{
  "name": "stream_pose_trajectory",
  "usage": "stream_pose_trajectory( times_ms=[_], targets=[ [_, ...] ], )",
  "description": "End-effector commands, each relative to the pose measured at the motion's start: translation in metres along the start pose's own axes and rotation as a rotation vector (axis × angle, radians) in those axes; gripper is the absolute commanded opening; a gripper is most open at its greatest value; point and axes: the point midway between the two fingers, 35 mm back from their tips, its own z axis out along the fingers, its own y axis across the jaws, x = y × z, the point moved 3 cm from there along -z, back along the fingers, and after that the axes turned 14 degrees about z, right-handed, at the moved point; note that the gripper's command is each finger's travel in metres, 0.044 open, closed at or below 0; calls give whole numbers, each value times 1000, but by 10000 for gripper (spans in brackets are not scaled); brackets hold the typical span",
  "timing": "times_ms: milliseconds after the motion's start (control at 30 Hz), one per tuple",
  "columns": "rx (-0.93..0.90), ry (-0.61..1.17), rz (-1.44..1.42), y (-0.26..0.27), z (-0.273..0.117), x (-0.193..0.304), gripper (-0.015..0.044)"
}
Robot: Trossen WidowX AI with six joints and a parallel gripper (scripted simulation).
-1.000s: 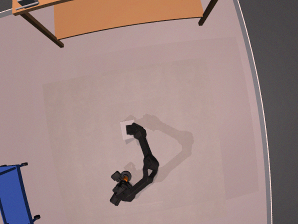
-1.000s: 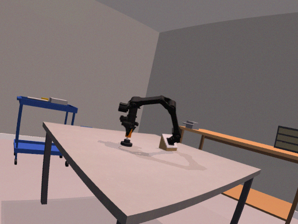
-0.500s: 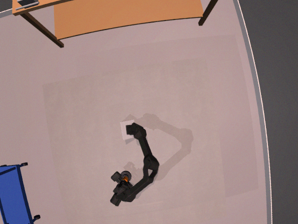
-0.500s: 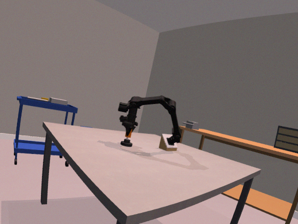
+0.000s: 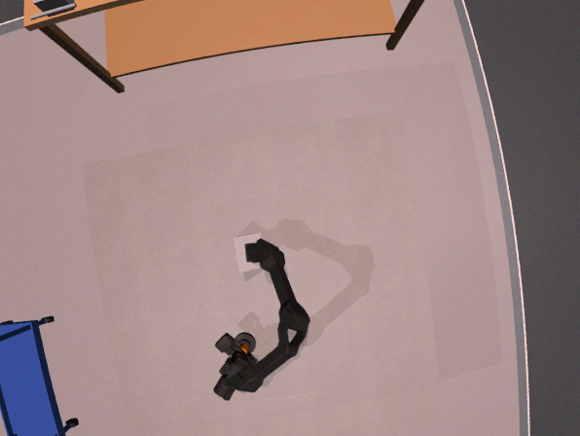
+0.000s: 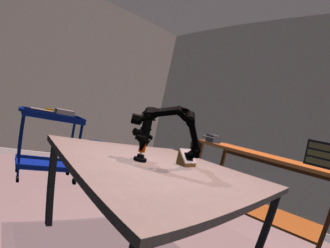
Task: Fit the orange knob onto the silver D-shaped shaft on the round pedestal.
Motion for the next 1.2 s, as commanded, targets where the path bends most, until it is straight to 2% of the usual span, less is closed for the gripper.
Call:
stream_pose_trajectory(
  times_ms=[0,367,600,1167],
  targets=[
    [-3,-3,-4,1,0,0,0],
    [-3,-3,-13,2,-4,2,0],
    [-3,-3,-213,4,-6,3,0],
    [-3,-3,-213,1,-3,1,0]
  ],
)
